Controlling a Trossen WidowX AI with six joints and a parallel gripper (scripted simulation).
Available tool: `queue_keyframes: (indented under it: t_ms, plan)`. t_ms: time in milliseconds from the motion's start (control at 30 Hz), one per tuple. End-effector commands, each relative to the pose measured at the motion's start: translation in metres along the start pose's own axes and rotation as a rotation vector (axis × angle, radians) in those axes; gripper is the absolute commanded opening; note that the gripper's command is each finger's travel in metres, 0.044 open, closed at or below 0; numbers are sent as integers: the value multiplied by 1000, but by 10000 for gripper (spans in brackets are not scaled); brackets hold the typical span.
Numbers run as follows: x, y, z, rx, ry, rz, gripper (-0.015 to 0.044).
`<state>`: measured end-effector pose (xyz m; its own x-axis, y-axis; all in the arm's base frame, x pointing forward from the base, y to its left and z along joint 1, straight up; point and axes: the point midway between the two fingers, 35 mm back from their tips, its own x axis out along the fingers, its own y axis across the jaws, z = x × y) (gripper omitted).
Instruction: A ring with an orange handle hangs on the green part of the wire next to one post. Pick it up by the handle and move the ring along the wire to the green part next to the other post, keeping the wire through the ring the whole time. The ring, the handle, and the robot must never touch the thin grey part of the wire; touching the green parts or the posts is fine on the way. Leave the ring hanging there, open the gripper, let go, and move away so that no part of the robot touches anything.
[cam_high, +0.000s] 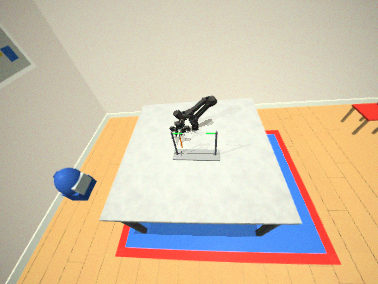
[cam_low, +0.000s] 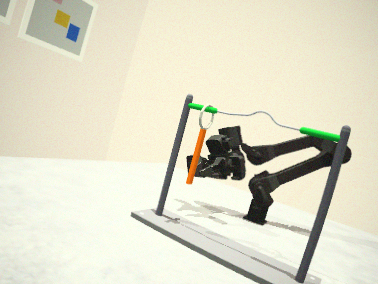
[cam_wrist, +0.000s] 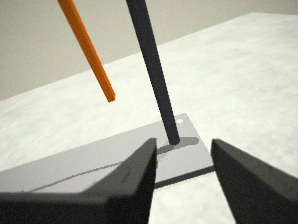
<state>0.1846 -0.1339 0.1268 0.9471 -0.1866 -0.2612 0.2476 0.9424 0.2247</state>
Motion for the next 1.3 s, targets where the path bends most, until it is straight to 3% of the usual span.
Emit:
queue_keyframes:
  t_ms: [0, 300, 833, 1267]
  plan:
    - [2, 28, -22, -198, -12, 113, 160]
    - [3, 38, -31, -274, -20, 157, 160]
    - [41, 57, 16, -275, -81, 143, 160]
    - [54, 60, 22, -273, -87, 143, 160]
